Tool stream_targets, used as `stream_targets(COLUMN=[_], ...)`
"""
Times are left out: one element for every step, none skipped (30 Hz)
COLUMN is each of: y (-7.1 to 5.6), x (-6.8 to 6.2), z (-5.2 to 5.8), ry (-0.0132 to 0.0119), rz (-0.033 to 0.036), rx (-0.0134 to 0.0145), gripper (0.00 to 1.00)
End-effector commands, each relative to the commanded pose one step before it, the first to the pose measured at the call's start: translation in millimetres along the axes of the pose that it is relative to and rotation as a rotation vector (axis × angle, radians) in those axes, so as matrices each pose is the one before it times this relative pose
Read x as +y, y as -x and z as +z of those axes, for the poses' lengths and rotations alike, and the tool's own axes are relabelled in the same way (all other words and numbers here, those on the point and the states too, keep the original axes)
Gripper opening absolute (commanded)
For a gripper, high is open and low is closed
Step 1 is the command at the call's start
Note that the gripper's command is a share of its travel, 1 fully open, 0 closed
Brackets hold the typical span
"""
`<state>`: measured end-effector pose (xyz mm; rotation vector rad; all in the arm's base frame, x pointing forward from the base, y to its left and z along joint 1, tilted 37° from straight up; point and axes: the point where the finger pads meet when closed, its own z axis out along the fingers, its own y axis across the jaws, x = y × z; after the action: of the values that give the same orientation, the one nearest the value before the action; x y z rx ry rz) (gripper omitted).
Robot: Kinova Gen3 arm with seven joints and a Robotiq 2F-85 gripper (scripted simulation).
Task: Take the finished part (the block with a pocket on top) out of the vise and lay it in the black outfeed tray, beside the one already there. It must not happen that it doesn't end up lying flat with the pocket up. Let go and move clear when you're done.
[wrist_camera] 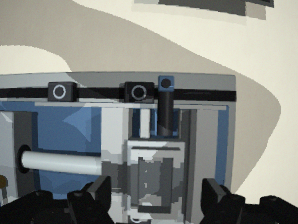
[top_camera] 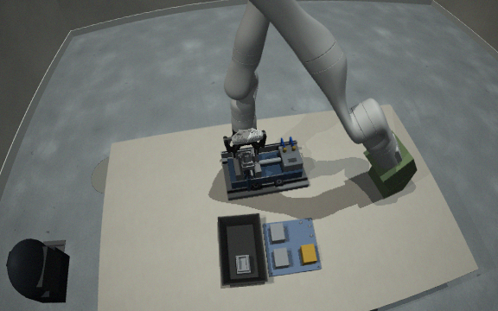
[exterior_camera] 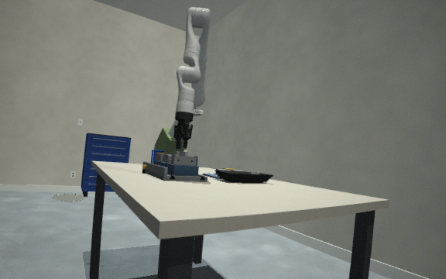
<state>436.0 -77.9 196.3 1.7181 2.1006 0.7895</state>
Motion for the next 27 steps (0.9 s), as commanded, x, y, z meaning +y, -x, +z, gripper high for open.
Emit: stream_targets(y=[1.31,0.0,0.0,0.0,0.0,-0.01,-0.04,-0.09,-0.15,0.0,0.0,-0.2,-0.25,-0.28,-0.29,-0.28,-0.25,-0.2,-0.15,-0.09,-0.04,-0.01,0.0,0.0,0.0,0.0,0.0], x=[1.43,0.0,0.0,0.0,0.0,-0.01,-0.06,-0.14,-0.23,0.0,0.0,-0.32,-0.39,-0.44,-0.45,-0.44,-0.39,-0.32,-0.23,-0.14,-0.06,-0.01,0.0,0.0,0.0,0.0,0.0], z=[0.15,0.0,0.0,0.0,0.0,0.0,0.01,0.01,0.02,0.0,0.0,0.03,0.04,0.04,0.04,0.04,0.04,0.03,0.02,0.01,0.01,0.0,0.0,0.0,0.0,0.0,0.0], ry=[0.00118,0.0,0.0,0.0,0.0,-0.00001,-0.00007,-0.00016,-0.00027,0.0,0.0,-0.00037,-0.00045,-0.0005,-0.00052,-0.0005,-0.00045,-0.00037,-0.00027,-0.00016,-0.00007,-0.00001,0.0,0.0,0.0,0.0,0.0], rz=[0.00356,0.0,0.0,0.0,0.0,0.0,-0.00001,-0.00001,-0.00002,0.0,0.0,-0.00003,-0.00004,-0.00005,-0.00005,-0.00004,-0.00004,-0.00003,-0.00002,-0.00001,-0.00001,0.0,0.0,0.0,0.0,0.0,0.0], rx=[0.00063,0.0,0.0,0.0,0.0,0.00001,0.00004,0.0001,0.00016,0.0,0.0,0.00022,0.00027,0.0003,0.00032,0.0003,0.00027,0.00022,0.00016,0.0001,0.00004,0.00001,0.0,0.0,0.0,0.0,0.0], gripper=[0.67,0.67,0.67,0.67,0.67,0.67,0.67,0.67,0.67,0.67,0.67,0.67,0.67,0.67,0.67,0.67,0.67,0.67,0.67,0.67,0.67,0.67,0.67,0.67,0.67,0.67,0.67])
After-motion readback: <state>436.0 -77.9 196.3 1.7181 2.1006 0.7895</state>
